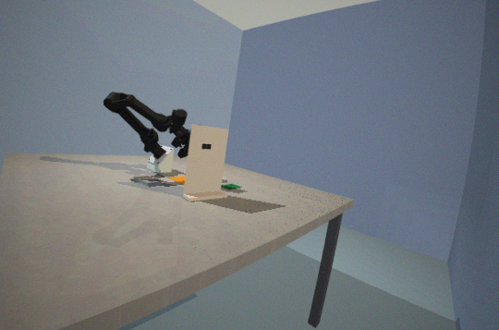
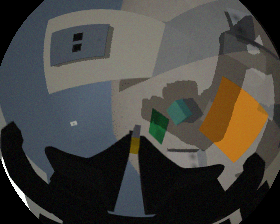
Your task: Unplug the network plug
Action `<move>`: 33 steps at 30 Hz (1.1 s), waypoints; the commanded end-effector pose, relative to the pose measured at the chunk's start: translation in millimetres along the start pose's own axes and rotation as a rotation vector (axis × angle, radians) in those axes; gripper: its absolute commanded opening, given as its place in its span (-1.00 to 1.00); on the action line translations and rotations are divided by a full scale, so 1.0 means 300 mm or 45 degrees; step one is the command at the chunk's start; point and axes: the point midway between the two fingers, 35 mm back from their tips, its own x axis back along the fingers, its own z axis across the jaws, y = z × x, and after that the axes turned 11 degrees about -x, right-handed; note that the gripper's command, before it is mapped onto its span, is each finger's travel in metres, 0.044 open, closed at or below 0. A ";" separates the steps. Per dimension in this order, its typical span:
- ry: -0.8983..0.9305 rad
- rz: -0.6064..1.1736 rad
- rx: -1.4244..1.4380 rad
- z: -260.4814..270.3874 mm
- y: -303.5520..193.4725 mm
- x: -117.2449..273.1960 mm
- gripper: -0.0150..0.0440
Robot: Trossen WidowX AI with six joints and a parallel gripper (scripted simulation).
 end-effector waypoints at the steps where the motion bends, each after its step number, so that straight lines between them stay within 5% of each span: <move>1: -0.115 -0.050 -0.005 -0.066 -0.005 0.002 -0.49; 33: -0.421 -0.394 0.059 -0.279 0.070 0.082 -0.49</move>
